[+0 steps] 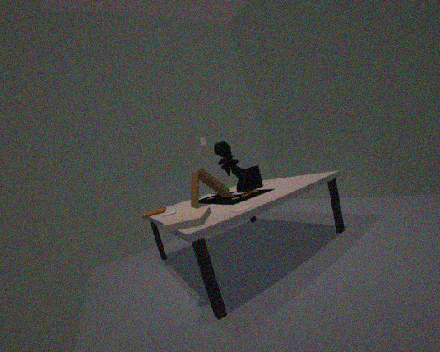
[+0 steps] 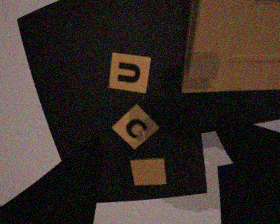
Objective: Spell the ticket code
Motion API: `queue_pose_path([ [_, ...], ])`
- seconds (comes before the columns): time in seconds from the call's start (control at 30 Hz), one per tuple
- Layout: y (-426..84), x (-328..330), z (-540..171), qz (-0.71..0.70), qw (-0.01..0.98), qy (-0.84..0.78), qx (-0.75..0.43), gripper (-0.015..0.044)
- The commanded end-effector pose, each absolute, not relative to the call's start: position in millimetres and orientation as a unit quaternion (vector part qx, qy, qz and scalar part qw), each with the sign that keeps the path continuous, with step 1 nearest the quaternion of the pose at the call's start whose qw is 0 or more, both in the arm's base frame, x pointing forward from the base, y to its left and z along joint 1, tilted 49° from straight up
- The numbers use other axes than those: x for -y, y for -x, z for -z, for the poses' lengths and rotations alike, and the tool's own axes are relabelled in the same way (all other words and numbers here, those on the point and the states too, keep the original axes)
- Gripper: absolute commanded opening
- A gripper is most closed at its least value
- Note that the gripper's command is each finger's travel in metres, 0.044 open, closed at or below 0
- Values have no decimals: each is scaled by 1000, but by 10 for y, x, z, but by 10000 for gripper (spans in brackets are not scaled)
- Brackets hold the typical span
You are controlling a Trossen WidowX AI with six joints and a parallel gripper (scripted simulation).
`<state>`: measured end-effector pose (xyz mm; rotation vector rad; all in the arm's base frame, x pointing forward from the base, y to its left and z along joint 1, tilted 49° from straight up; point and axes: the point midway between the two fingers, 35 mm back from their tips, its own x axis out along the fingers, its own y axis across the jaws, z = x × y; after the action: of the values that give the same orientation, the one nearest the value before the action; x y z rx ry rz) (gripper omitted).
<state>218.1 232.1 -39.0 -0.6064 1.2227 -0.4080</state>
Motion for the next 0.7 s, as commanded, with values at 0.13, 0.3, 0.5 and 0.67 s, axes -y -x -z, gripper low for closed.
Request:
queue_pose_path([
  [0.13,-1974,-1977,1323,427,764,47,-481,340],
  [0.3,-1862,-1789,1638,508,750,-33,-422,340],
  [0.5,-1854,-1772,1645,511,749,-37,-419,340],
  [0.67,-1854,-1772,1645,511,749,-37,-419,340],
])
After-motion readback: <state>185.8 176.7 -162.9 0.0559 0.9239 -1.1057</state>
